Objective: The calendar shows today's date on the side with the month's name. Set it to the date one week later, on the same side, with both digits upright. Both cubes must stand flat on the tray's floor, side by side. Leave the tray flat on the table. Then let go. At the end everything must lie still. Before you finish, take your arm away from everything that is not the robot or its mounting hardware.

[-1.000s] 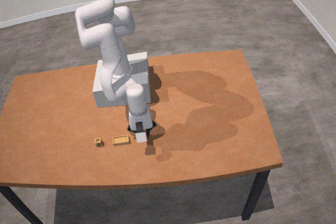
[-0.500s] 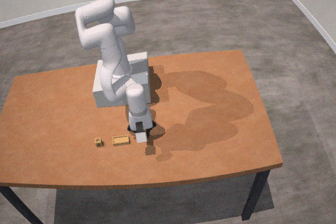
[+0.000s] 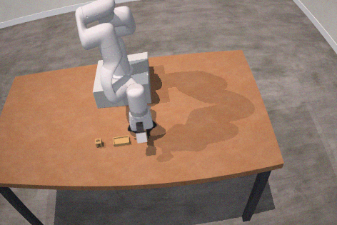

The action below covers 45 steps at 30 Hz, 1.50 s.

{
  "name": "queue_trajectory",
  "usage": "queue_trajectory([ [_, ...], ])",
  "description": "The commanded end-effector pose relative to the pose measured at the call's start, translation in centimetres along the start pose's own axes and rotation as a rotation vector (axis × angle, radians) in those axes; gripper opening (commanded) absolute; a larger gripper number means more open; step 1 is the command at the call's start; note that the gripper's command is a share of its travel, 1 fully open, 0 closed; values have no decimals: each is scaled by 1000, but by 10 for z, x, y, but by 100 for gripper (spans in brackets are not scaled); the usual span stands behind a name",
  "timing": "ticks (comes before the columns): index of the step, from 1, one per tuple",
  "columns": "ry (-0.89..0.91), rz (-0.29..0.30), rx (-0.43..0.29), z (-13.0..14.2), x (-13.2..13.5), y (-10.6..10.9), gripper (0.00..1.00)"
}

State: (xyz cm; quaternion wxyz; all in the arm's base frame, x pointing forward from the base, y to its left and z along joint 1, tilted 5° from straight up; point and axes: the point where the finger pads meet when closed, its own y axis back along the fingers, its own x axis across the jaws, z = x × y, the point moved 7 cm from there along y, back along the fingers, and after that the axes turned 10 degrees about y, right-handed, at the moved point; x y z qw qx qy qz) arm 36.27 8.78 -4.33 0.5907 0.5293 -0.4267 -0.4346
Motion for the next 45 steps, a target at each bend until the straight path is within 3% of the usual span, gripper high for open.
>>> queue_trajectory([
  [1, 0, 0, 5, -2, 0, 15, 29],
  [16, 0, 0, 5, -1, 0, 96, 29],
  [29, 0, 0, 5, -1, 1, 100, 29],
  [31, -1, 0, 5, 0, 20, 102, 29],
  [33, -2, 1, 5, 6, 56, 105, 29],
  [35, -2, 1, 5, 6, 56, 105, 29],
  [37, -2, 0, 5, 13, 85, 108, 29],
  [45, -3, 0, 5, 15, 91, 109, 29],
])
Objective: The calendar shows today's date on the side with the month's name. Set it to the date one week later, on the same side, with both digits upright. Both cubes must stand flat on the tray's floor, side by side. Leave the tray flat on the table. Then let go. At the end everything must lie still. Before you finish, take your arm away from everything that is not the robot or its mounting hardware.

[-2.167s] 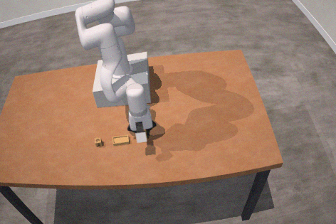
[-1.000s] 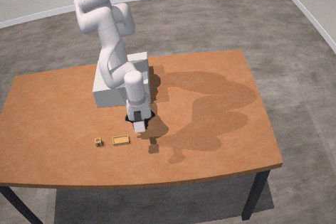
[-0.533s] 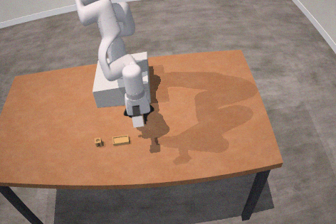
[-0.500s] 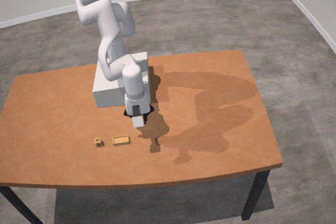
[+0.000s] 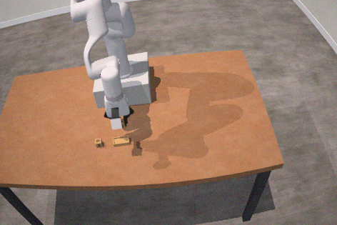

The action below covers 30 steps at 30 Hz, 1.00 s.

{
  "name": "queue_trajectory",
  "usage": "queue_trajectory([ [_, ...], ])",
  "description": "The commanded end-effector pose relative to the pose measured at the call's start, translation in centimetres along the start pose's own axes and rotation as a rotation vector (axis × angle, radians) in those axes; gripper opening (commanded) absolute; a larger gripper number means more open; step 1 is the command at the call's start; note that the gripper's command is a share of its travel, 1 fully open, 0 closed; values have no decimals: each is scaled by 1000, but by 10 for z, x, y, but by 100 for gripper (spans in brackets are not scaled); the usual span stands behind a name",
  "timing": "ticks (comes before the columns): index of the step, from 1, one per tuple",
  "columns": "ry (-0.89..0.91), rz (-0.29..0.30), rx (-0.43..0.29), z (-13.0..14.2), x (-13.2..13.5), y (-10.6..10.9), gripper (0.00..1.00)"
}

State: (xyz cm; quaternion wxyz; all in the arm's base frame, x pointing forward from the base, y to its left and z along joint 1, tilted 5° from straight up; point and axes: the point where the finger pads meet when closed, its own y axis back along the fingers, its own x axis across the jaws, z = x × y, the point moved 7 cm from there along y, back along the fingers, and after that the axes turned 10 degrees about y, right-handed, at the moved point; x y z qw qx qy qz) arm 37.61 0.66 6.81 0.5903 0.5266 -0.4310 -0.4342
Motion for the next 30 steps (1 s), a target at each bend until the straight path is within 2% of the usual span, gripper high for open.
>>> queue_trajectory([
  [1, 5, -6, 4, -1, 5, 2, 29],
  [15, 5, -7, 4, -1, 5, -1, 29],
  [28, 5, -7, 4, -1, 5, -35, 29],
  [30, 5, -7, 4, -1, 5, -35, 29],
])
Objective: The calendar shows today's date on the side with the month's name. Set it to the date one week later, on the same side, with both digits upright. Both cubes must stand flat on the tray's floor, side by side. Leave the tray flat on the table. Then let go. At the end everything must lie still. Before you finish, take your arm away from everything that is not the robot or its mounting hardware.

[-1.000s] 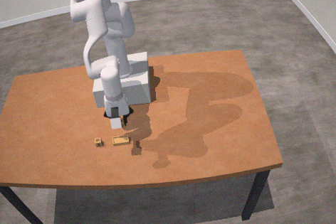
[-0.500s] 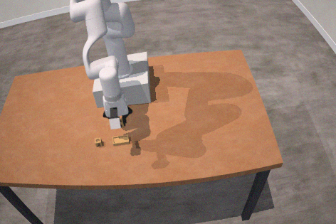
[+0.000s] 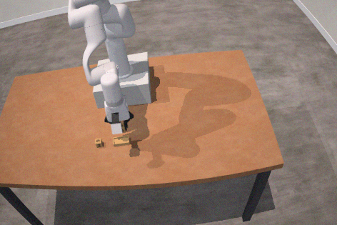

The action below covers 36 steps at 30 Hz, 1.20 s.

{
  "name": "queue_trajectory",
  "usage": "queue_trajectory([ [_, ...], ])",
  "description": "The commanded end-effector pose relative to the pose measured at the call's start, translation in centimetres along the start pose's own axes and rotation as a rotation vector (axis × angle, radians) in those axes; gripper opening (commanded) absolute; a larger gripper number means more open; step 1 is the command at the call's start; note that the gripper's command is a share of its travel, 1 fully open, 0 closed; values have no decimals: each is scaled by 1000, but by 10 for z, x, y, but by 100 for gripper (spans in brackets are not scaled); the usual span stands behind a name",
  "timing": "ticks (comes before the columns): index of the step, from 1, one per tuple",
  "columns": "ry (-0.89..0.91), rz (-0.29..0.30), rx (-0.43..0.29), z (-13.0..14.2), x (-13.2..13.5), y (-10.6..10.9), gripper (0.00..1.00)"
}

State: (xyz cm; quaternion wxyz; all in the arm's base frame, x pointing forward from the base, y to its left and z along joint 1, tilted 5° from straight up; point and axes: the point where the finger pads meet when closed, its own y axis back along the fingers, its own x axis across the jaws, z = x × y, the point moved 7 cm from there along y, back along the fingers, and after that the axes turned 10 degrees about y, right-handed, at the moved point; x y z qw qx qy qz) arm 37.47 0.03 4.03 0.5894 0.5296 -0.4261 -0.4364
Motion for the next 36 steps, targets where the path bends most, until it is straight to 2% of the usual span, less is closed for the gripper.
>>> queue_trajectory([
  [1, -1, 4, 5, -2, 1, -10, 29],
  [12, -1, 4, 5, -3, 1, -32, 29],
  [36, -1, 4, 5, -3, 1, -33, 29],
])
